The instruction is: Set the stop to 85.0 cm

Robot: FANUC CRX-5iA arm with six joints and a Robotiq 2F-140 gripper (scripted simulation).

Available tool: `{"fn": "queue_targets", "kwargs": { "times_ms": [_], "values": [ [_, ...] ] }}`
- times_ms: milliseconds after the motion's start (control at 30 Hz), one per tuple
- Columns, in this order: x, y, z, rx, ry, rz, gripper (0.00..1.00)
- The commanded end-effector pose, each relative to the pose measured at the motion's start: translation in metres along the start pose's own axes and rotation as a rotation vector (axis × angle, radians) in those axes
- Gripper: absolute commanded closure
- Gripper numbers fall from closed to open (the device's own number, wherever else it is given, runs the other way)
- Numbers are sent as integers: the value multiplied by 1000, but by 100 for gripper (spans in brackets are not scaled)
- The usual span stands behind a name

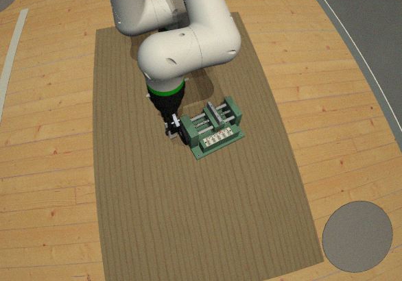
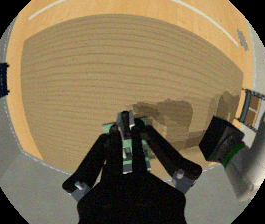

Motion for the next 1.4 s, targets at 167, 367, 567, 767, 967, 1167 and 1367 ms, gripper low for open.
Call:
{"fn": "queue_targets", "kwargs": {
  "times_ms": [167, 367, 567, 767, 967, 1167, 1367],
  "values": [
    [-2, -14, 0, 1, 0, 0, 96],
    [-4, -25, 5, 1, 0, 0, 96],
    [-5, -33, 14, 1, 0, 0, 96],
    [-6, -36, 22, 1, 0, 0, 96],
    [-6, -37, 37, 1, 0, 0, 96],
    [-5, -30, 52, 1, 0, 0, 96],
    [-3, -22, 58, 1, 0, 0, 96]
  ]
}}
Point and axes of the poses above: the point where the finger pads meet when closed, its own z axis out along the fingers, its own y axis across the jaws, x = y × z, the point moved 5 cm from there along -z, back along the fingers, and after that the axes turned 9 degrees about z, right-handed, at the moved point
